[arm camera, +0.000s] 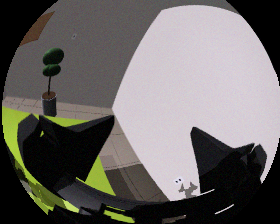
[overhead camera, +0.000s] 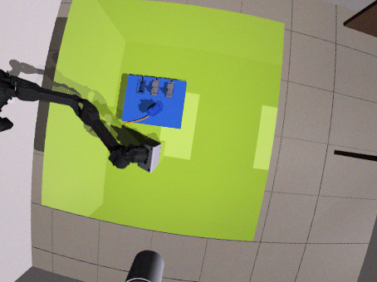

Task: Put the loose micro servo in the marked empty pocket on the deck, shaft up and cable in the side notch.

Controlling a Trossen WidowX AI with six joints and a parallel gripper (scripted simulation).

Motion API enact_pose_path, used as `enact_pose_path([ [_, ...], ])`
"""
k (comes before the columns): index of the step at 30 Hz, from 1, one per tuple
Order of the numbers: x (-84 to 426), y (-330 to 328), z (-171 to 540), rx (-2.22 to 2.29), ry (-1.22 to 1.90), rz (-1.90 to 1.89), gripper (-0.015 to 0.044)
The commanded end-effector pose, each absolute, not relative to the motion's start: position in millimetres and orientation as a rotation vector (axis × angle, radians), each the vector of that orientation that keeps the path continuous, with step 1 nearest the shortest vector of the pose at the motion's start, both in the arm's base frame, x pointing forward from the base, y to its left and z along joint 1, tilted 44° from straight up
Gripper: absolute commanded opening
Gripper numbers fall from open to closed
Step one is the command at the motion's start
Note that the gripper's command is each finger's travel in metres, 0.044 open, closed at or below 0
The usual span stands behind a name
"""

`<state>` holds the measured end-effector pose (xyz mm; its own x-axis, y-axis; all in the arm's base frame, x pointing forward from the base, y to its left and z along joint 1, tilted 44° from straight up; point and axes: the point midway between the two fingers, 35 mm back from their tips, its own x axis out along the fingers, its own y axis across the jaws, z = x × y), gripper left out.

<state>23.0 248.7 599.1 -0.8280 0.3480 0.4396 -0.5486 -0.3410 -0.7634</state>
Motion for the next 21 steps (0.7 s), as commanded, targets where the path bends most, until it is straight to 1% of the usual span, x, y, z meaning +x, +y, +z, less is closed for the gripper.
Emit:
enact_pose_path([
  [1, -5, 217, 609, 0.326, -1.504, 2.166, 0.044],
  [3, -18, 201, 614, 0.36, -1.579, 2.154, 0.044],
  [9, -25, 192, 615, 0.393, -1.594, 2.168, 0.044],
  [13, -42, 167, 620, 0.448, -1.704, 2.145, 0.044],
  [21, -57, 140, 622, 0.538, -1.785, 2.144, 0.044],
])
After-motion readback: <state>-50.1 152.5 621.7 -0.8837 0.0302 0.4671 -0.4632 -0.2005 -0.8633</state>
